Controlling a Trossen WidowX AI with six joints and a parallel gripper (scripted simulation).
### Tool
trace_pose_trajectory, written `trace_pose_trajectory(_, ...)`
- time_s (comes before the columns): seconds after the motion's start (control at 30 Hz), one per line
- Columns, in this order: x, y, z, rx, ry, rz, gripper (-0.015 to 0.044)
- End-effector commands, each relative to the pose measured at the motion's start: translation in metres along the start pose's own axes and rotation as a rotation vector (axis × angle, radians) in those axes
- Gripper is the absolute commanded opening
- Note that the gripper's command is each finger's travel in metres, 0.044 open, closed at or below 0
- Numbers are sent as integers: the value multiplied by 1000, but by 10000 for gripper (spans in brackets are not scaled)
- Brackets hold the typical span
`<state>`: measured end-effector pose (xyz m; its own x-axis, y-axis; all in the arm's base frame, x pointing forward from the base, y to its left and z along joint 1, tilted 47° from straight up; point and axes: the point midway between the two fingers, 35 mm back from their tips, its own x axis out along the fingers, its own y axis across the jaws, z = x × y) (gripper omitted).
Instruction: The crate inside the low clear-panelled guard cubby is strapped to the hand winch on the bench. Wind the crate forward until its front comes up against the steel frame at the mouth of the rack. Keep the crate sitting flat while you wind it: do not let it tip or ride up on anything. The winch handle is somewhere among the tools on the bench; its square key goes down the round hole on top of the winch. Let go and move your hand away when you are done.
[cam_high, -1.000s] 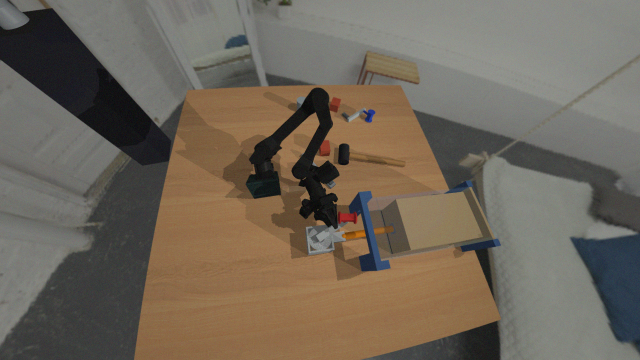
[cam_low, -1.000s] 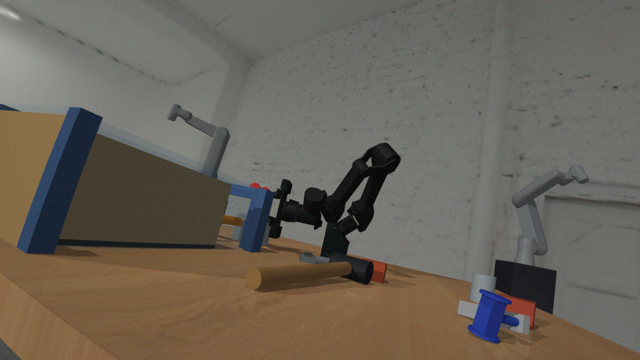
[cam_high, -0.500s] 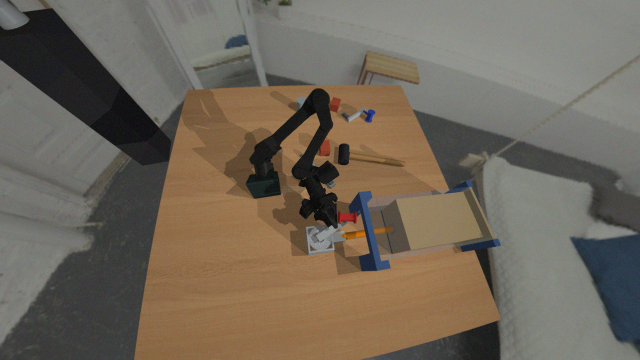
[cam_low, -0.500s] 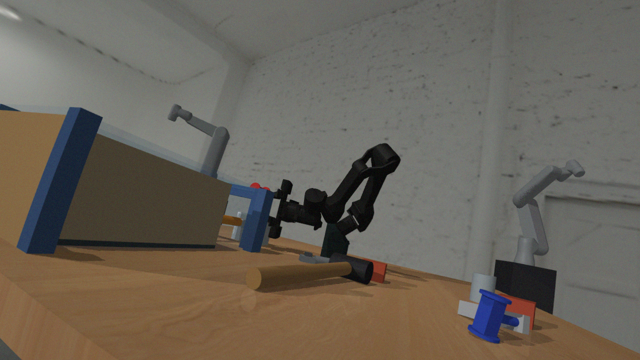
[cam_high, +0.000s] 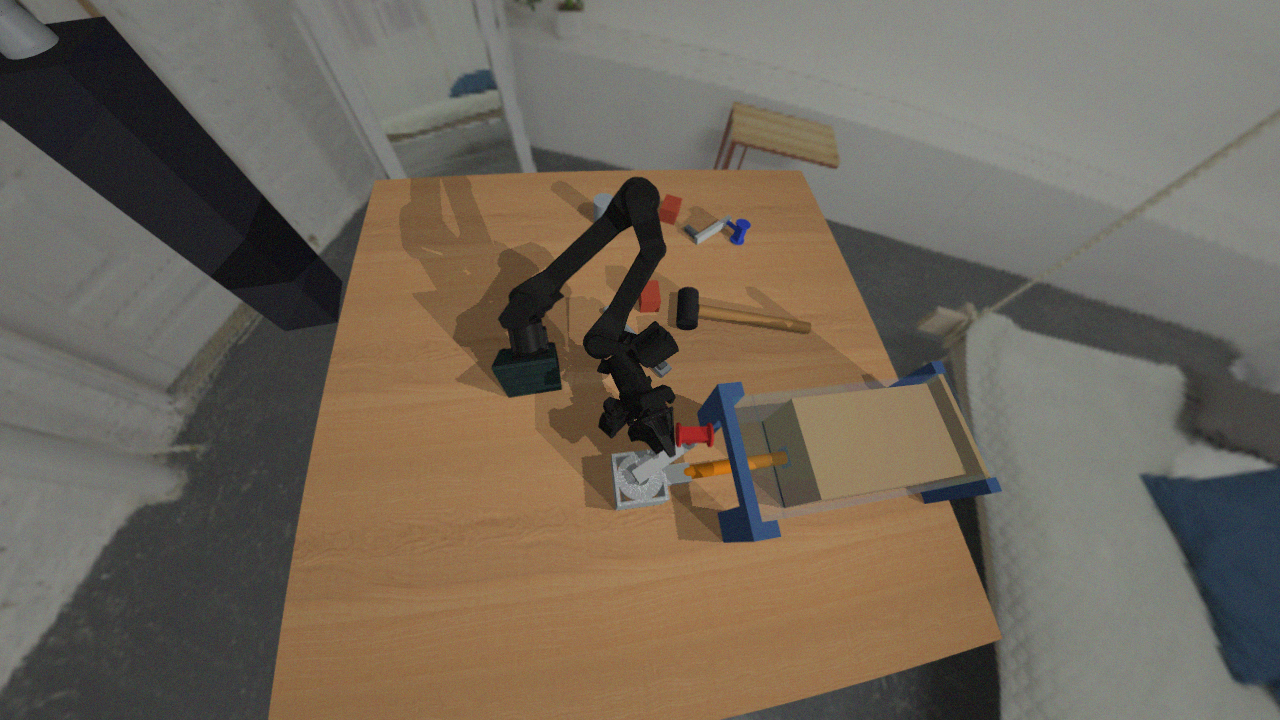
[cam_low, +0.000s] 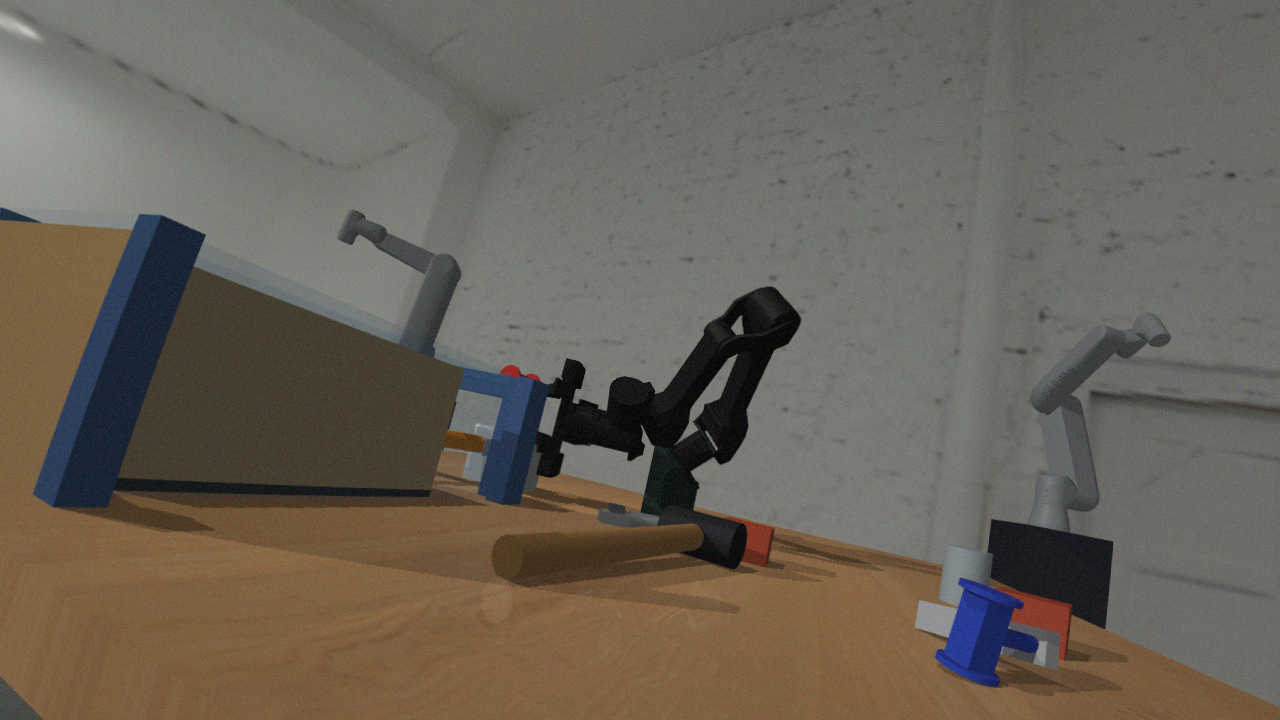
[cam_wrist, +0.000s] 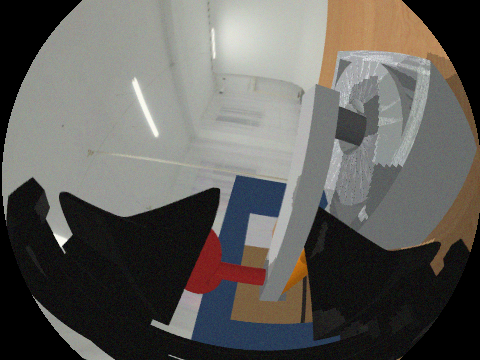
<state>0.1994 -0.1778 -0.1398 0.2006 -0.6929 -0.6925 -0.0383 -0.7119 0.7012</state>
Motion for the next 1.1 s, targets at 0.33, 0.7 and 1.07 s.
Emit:
trace_pose_trajectory(0.33, 0, -4, 1, 3, 0, -15, 240)
trace_pose_trajectory(0.7, 0, -4, 1, 3, 0, -15, 240)
trace_pose_trajectory(1.07, 0, 8, -2, 0, 0, 1, 240)
